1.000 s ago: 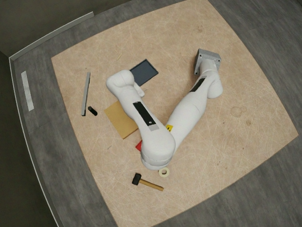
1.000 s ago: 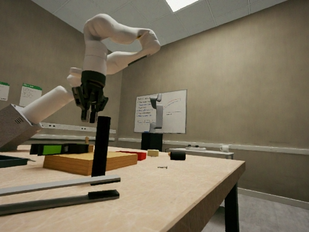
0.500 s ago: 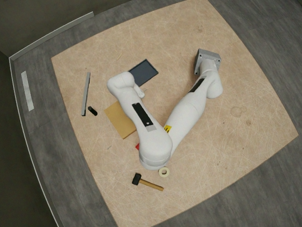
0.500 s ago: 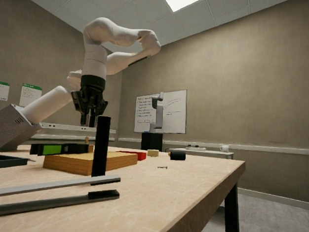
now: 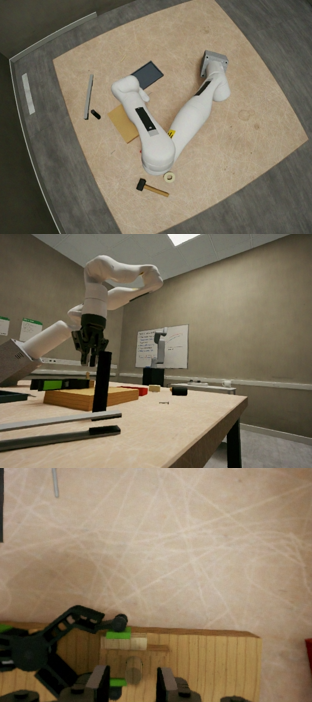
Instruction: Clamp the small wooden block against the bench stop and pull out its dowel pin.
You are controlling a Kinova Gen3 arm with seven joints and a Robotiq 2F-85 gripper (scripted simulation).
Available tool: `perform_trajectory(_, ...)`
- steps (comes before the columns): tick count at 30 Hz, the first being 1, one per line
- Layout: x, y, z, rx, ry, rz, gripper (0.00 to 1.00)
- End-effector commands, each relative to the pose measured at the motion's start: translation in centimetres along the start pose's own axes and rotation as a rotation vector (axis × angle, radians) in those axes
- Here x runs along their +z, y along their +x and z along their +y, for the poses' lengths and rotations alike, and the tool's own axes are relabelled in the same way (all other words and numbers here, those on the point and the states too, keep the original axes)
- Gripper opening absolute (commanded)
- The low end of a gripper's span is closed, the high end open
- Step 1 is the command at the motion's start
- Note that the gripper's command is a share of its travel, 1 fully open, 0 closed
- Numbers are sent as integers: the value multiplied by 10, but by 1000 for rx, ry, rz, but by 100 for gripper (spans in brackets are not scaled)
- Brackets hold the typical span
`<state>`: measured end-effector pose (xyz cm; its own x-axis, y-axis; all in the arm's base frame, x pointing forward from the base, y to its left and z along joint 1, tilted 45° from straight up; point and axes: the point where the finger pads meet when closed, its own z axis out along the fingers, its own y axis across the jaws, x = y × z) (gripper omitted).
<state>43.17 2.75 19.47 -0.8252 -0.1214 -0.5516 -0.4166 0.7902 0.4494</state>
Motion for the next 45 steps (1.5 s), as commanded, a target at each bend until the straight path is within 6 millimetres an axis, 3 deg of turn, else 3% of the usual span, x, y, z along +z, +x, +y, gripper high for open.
perform_trajectory(1, 1, 0, 0, 0, 1, -1, 34)
perform_trajectory(45, 5, 0, 0, 0, 1, -1, 34)
